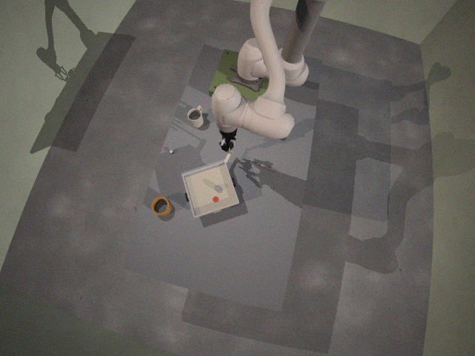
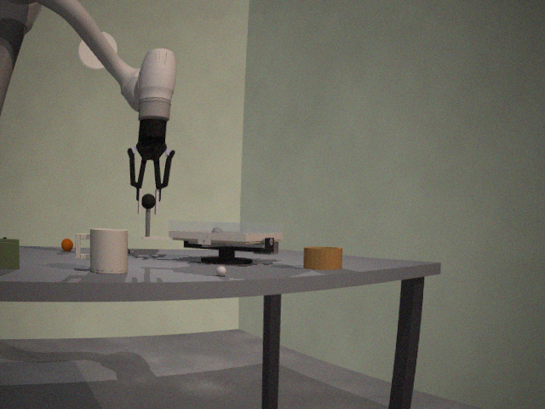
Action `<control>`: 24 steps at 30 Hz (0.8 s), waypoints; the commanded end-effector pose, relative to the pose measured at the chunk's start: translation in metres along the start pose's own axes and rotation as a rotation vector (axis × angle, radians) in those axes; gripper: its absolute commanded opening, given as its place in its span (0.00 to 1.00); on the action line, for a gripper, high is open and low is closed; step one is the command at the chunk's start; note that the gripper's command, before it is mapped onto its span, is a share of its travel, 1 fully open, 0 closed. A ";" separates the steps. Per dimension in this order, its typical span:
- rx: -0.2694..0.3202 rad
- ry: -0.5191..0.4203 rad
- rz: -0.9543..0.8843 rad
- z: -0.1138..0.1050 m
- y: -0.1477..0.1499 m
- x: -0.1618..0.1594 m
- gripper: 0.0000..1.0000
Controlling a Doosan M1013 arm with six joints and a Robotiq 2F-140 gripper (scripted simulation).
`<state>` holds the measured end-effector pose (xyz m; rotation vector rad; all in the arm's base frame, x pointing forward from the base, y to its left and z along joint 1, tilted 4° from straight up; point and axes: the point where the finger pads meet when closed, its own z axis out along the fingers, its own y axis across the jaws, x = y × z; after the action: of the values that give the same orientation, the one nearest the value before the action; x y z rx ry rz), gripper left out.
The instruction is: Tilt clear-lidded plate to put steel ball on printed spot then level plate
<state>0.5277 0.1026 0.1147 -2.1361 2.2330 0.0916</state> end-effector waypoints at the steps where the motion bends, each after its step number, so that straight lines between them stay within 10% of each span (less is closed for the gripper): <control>1: 0.000 0.000 0.000 0.000 0.000 0.000 0.00; 24: 0.000 0.000 0.000 -0.003 -0.001 0.000 0.00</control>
<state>0.5289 0.1027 0.1174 -2.1363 2.2332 0.0920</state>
